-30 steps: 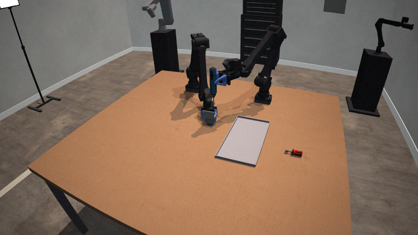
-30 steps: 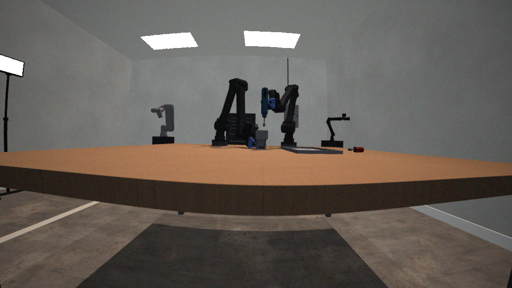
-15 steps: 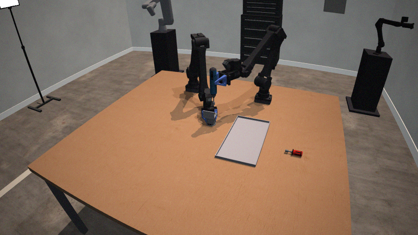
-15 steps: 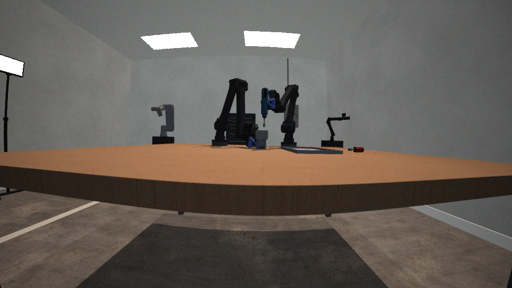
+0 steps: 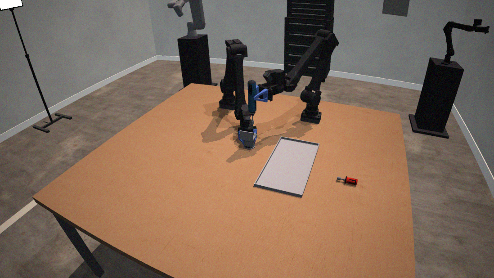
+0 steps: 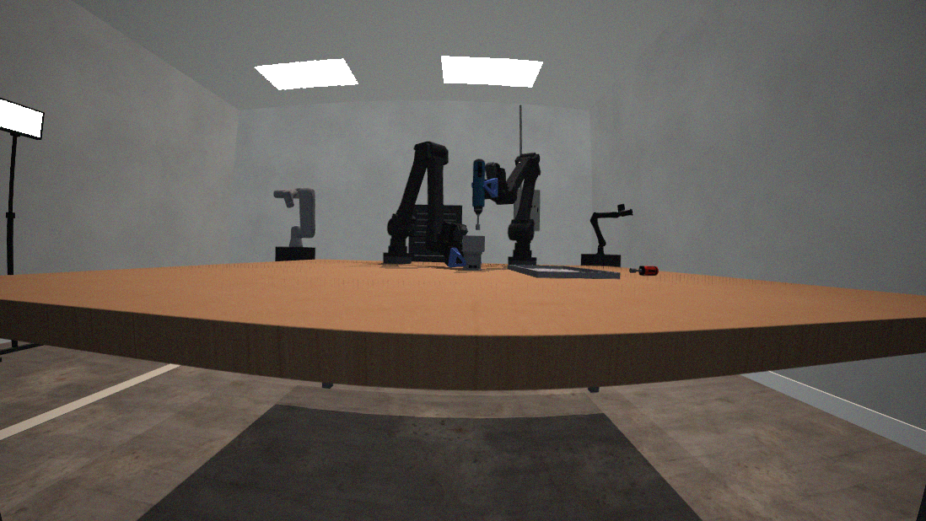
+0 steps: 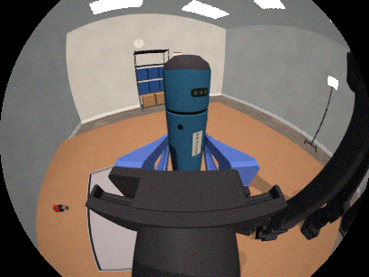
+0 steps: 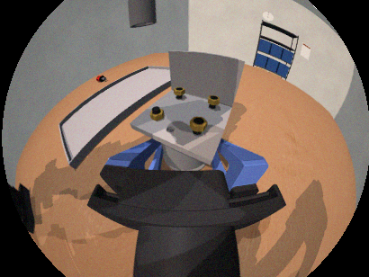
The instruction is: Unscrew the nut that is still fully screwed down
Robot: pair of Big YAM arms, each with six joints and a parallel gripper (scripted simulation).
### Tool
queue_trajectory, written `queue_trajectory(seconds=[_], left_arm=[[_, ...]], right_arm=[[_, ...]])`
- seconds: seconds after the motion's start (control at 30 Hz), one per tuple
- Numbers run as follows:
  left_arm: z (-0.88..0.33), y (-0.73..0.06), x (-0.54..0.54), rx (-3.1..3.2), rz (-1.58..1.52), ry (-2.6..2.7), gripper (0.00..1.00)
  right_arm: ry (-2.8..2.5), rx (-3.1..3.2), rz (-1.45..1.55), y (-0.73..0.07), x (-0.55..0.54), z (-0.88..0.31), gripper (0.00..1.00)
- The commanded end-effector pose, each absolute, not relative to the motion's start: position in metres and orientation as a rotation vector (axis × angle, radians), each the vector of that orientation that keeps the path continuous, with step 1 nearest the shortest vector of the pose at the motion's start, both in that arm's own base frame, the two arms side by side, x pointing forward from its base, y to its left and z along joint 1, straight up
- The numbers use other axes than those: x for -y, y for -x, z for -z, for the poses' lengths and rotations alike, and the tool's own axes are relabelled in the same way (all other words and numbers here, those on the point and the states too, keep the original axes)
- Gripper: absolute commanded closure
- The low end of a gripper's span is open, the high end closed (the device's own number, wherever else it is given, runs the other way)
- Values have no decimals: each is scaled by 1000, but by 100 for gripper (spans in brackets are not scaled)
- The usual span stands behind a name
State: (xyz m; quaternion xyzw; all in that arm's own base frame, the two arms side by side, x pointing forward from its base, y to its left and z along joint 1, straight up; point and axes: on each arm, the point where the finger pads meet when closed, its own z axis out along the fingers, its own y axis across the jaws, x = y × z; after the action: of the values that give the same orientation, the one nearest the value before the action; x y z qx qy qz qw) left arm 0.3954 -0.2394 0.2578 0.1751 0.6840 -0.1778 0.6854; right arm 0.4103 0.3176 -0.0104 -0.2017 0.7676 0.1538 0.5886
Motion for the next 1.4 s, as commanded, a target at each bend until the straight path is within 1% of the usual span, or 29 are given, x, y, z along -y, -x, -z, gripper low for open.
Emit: queue_trajectory(seconds=[0.0, 0.13, 0.37, 0.43, 0.53, 1.37], left_arm=[[-286, -391, 245, -1458, 433, -369, 58], [-263, -392, 245, -1496, 425, -381, 58], [-267, -392, 245, -1469, 431, -373, 58], [-253, -392, 246, -1494, 426, -380, 58], [-269, -391, 245, -1459, 433, -370, 58], [-260, -392, 246, -1474, 430, -374, 58]], right_arm=[[492, -1822, -337, -407, -315, 27, 41], [492, -1822, -337, -407, -315, 27, 41], [492, -1822, -337, -407, -315, 27, 41], [492, -1822, -337, -407, -315, 27, 41], [492, -1822, -337, -407, -315, 27, 41], [492, -1822, -337, -407, -315, 27, 41]])
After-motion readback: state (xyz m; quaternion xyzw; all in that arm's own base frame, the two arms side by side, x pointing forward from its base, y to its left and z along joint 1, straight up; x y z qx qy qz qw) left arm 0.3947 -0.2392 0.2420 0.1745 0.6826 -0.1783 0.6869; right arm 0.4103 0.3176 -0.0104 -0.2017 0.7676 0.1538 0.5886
